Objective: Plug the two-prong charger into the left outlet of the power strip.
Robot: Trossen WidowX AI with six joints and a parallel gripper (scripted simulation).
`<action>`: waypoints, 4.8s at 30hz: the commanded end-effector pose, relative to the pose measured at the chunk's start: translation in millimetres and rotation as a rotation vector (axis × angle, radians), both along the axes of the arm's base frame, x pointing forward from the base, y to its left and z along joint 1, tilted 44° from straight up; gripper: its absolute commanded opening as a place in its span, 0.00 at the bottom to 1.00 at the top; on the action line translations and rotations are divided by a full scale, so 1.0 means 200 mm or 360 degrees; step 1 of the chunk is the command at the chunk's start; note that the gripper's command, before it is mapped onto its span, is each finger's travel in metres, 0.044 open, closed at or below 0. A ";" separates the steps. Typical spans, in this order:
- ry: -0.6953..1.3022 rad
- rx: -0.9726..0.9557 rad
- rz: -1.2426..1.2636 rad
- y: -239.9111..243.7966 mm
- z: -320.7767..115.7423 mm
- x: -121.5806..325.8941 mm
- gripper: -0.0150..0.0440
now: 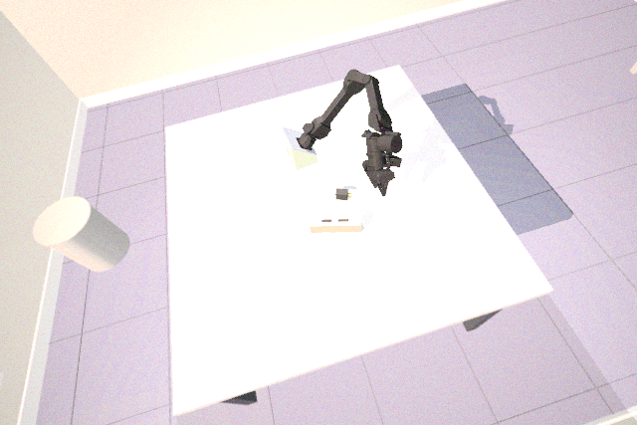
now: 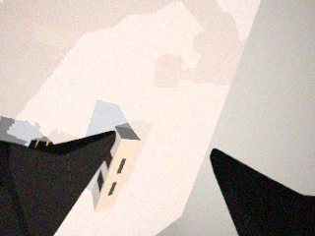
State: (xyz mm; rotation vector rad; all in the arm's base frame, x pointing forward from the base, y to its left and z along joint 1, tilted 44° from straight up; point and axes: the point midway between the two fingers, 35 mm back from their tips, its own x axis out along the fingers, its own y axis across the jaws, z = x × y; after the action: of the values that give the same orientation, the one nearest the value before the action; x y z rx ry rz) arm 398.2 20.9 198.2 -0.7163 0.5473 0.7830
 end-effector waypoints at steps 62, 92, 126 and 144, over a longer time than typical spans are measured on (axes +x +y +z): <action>0.1140 0.0365 0.0191 0.22 -0.93 -0.61 1.00; 0.1134 0.0353 0.0195 0.18 -0.88 -0.61 0.25; 0.1400 0.0528 -0.0170 0.06 -0.78 -0.60 0.25; 0.1626 0.0667 -0.0493 0.09 -0.81 -0.57 0.25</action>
State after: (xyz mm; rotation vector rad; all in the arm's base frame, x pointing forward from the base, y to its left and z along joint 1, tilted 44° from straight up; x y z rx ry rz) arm 281.7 37.5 37.8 0.1718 1.3052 0.9267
